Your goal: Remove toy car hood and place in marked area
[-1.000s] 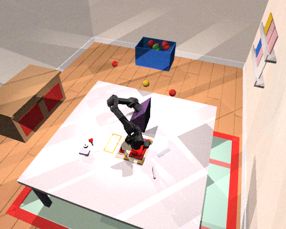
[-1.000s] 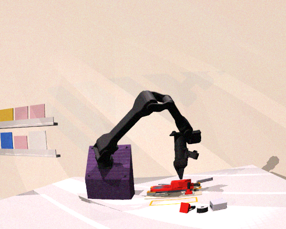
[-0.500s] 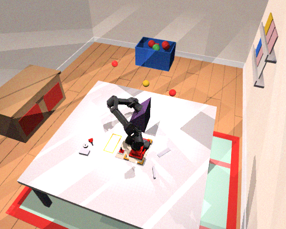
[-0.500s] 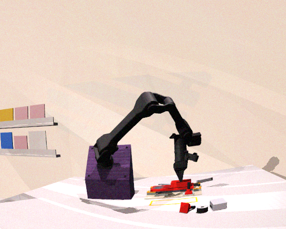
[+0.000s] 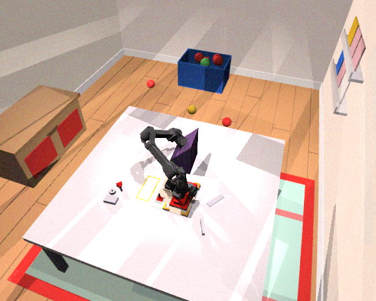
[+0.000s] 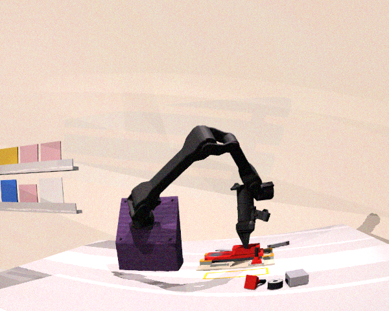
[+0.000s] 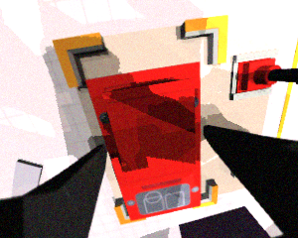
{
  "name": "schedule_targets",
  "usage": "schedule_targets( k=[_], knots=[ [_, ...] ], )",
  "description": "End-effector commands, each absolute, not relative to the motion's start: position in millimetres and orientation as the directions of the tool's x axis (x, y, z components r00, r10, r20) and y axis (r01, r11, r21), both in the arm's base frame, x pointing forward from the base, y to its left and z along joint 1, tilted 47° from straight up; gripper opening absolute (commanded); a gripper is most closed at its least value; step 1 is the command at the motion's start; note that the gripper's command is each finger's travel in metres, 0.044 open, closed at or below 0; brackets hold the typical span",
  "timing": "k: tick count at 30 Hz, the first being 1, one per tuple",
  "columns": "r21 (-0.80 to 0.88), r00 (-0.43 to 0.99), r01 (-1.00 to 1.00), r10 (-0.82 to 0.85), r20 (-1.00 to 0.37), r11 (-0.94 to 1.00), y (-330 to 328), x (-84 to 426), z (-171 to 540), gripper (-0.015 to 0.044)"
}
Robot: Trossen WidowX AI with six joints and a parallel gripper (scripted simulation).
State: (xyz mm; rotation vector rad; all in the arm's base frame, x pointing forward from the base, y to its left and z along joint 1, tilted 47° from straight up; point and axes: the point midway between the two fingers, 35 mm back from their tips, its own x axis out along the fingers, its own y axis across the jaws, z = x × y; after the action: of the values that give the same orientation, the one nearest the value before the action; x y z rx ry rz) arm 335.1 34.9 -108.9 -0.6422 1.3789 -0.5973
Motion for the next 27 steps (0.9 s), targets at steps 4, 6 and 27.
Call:
schedule_targets(
  k=[4, 6, 27],
  knots=[
    [-0.725, 0.1, 0.007, -0.721, -0.685, 0.689, 30.8, 334.8, -112.1, 0.044],
    [-0.725, 0.1, 0.007, -0.722, -0.685, 0.689, 30.1, 334.9, -112.8, 0.044],
    [-0.721, 0.101, 0.012, -0.718, -0.689, 0.693, 25.6, 336.4, -117.5, 0.0414]
  ],
)
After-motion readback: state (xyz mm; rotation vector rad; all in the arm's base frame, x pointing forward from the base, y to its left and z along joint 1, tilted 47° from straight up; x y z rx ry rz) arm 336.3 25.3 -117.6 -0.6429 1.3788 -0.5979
